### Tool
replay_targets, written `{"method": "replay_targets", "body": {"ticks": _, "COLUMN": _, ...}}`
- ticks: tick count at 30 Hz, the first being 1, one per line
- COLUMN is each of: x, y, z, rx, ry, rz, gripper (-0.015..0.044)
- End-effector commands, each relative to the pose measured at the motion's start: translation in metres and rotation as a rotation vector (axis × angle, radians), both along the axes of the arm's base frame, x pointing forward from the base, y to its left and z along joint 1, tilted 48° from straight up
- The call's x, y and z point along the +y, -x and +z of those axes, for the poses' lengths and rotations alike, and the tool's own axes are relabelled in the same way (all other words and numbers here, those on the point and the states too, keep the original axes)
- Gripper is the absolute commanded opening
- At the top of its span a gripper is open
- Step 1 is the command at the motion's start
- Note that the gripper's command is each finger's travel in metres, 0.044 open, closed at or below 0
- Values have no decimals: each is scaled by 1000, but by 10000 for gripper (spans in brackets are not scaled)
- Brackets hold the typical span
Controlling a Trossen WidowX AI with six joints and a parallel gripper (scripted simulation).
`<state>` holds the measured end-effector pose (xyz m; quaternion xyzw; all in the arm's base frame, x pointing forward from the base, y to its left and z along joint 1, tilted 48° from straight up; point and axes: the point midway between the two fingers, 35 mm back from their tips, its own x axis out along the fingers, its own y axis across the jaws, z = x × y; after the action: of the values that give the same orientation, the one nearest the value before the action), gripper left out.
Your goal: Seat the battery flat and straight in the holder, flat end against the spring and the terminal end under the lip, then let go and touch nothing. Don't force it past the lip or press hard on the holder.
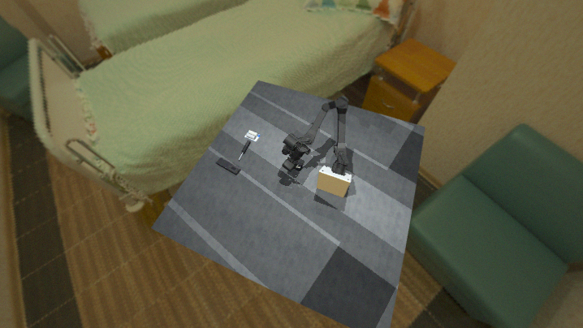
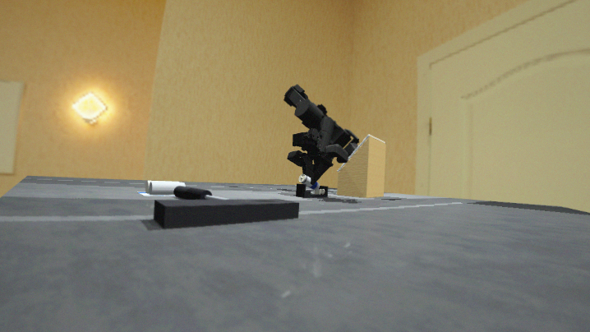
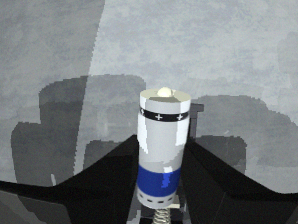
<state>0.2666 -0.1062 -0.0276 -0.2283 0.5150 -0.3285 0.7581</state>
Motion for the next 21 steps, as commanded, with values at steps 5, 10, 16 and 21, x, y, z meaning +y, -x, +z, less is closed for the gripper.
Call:
{"method": "replay_targets", "body": {"ticks": 5, "x": -2, "y": 6, "z": -6, "rx": -11, "ry": 4, "rz": 32, "gripper": 81}}
{"method": "replay_targets", "body": {"ticks": 10, "x": -3, "y": 7, "z": -6, "rx": -25, "ry": 8, "rz": 50, "gripper": 81}}
{"method": "replay_targets", "body": {"ticks": 16, "x": -4, "y": 9, "z": -7, "rx": -43, "ry": 15, "rz": 72, "gripper": 81}}
{"method": "replay_targets", "body": {"ticks": 21, "x": -6, "y": 11, "z": -6, "rx": -57, "ry": 20, "rz": 92, "gripper": 81}}
